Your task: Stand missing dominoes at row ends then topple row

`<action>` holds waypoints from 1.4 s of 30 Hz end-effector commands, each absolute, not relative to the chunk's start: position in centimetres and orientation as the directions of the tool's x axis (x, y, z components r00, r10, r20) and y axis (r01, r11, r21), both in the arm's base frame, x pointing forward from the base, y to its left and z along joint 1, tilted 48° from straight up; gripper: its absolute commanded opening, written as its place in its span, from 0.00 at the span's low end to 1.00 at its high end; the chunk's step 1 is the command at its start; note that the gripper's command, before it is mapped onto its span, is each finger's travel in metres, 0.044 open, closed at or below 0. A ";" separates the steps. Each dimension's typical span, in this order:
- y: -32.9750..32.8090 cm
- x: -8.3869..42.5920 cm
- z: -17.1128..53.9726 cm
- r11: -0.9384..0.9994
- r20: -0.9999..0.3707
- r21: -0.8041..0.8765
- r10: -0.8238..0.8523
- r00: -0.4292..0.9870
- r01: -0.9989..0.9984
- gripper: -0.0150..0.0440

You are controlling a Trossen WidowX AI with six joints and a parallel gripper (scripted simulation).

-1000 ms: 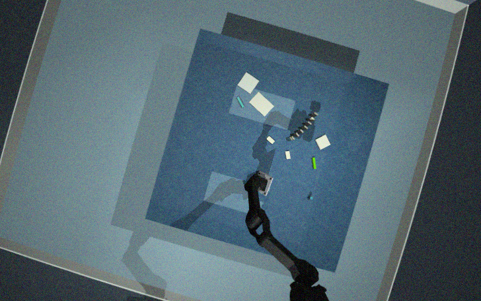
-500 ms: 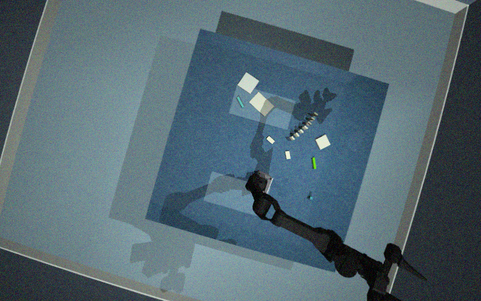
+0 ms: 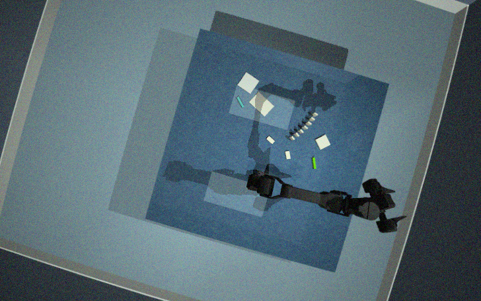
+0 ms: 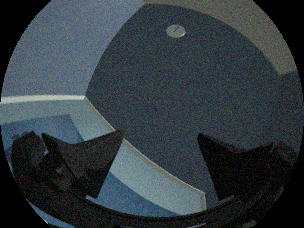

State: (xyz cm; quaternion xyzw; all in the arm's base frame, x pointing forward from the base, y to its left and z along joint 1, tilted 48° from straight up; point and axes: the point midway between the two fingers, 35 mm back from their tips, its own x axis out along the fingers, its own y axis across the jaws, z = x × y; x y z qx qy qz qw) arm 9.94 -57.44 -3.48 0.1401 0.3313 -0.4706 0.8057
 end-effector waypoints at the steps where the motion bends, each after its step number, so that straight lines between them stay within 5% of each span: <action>1: -53.2 14.2 -5.8 0.668 -0.748 -0.067 -0.525 0.406 0.741 1.00; 14: -33.8 24.5 -11.2 0.969 -0.889 0.182 0.090 0.449 0.165 1.00; 28: -10.9 24.6 -8.7 0.713 -0.727 0.568 0.669 0.153 -0.411 1.00; 42: -4.0 23.9 -11.5 0.624 -0.673 0.624 0.735 0.082 -0.470 1.00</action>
